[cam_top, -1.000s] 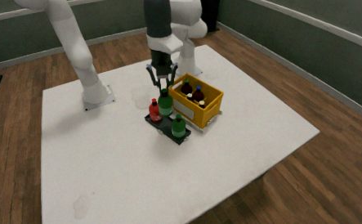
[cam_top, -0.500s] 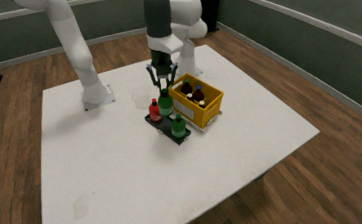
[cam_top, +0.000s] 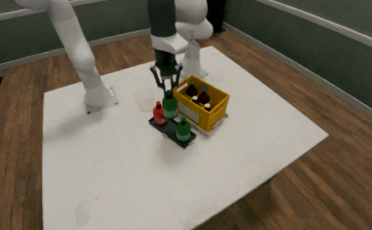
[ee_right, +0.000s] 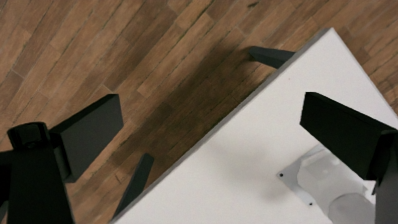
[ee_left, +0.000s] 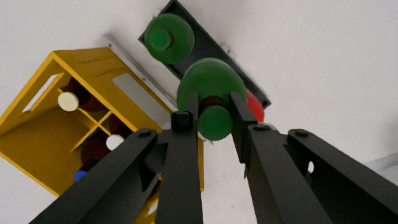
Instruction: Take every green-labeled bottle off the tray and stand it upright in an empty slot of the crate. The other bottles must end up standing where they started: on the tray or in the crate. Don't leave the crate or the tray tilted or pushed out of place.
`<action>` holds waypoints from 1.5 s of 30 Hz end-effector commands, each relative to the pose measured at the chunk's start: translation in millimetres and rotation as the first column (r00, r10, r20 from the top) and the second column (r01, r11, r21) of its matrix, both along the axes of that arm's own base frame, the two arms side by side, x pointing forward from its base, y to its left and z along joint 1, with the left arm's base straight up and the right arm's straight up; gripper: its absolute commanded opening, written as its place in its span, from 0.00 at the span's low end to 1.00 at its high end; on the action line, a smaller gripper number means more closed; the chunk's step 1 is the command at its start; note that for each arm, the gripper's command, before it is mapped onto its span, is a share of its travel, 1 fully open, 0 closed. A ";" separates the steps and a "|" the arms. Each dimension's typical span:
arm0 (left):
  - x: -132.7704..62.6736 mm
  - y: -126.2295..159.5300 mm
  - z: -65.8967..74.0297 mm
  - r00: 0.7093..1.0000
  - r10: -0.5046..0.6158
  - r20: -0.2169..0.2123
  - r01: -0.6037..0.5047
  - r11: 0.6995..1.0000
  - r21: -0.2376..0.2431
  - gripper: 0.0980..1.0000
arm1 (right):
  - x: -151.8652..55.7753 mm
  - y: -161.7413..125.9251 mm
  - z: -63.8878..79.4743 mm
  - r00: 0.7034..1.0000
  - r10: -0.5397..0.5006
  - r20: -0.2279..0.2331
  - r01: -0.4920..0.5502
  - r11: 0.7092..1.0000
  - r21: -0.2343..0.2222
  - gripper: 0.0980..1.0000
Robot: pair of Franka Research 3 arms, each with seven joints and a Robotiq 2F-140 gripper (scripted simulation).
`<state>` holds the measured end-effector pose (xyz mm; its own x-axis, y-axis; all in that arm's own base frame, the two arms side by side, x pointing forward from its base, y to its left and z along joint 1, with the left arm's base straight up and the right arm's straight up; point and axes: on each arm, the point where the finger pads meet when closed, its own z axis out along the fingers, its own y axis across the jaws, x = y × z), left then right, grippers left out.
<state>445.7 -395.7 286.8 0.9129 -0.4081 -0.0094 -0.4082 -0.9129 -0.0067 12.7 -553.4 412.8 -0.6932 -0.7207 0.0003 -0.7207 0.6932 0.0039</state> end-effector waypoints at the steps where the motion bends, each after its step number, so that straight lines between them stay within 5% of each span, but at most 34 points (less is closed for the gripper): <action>1: -0.6 -2.8 10.6 1.000 -0.001 0.006 0.001 1.000 -0.010 0.00 | 0.0 -1.0 0.2 1.000 0.004 0.003 -0.004 1.000 -0.003 1.00; 45: -1.6 -3.2 41.9 1.000 -0.001 0.006 0.001 1.000 -0.010 0.00 | 0.0 -1.0 0.2 1.000 0.004 0.003 -0.004 1.000 -0.003 1.00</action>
<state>445.0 -396.1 321.5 0.9126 -0.4087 -0.0093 -0.4088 -0.9126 -0.0067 12.7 -553.4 412.8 -0.6932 -0.7207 0.0003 -0.7207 0.6932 0.0039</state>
